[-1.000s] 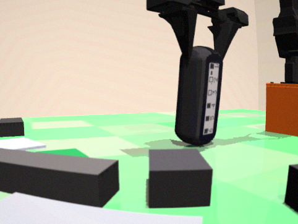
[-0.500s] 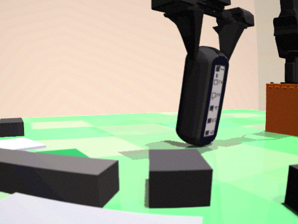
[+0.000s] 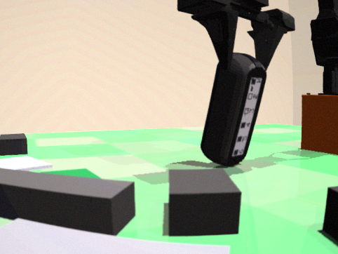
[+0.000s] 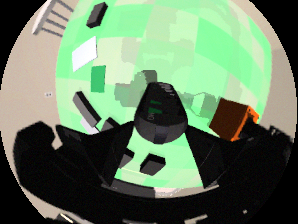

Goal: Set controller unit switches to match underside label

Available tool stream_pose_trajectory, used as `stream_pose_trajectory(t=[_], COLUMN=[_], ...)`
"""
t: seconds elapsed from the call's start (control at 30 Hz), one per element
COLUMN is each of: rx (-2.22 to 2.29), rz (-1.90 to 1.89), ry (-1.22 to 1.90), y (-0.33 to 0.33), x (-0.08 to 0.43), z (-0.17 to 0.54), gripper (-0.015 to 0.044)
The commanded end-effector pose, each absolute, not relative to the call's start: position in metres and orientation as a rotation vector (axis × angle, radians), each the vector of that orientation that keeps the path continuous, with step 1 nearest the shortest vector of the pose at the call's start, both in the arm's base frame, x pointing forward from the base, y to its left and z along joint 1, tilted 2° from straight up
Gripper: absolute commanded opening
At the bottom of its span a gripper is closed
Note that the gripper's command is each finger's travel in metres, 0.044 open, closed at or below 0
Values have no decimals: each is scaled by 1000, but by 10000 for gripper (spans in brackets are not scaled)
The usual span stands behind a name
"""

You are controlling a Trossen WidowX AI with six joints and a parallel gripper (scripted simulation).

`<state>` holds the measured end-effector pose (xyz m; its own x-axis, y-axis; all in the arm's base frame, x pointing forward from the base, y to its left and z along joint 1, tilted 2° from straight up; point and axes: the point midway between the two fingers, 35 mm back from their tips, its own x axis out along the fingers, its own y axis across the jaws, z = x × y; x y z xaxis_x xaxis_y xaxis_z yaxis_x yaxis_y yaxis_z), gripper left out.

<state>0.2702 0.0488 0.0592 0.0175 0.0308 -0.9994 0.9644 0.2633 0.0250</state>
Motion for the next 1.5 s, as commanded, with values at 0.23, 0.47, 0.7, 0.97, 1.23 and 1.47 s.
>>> stream_pose_trajectory(t=[0.23, 0.47, 0.7, 0.97, 1.23, 1.47], rx=[1041, 1042, 1042, 1042, 1042, 1043], rz=[-994, -993, -993, -993, -993, -993], ry=[1332, 1332, 1333, 1333, 1333, 1334], y=[56, 62, 67, 72, 78, 83], x=[266, 264, 263, 261, 260, 259], z=[53, 51, 49, 47, 44, 42], gripper=[338, 338, 338, 338, 338, 338])
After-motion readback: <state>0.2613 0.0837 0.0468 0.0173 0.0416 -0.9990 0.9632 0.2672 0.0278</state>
